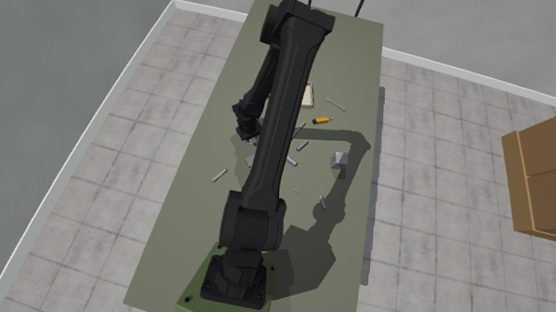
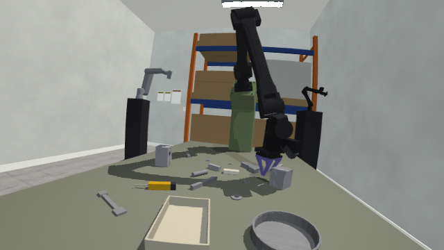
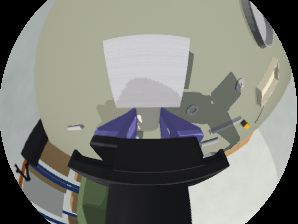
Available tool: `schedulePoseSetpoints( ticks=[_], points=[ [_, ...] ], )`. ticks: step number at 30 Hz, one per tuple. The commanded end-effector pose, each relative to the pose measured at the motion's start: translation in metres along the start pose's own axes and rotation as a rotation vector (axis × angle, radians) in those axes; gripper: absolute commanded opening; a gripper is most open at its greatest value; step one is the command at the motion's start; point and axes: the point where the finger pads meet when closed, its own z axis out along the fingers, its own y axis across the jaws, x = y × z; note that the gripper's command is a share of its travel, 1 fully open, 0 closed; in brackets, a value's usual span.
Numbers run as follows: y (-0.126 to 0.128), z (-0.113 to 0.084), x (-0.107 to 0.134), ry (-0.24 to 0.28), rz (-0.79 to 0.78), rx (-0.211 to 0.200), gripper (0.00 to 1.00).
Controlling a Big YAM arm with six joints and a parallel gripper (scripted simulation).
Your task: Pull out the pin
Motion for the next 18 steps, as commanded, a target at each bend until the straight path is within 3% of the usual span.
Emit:
schedulePoseSetpoints(
  ticks=[1,18],
  points=[
    [-0.0034,0.0067,0.0071,0.025,0.022,0.006,0.0],
    [-0.0034,0.0053,0.0068,0.038,0.02,0.006,0.0]
  ],
)
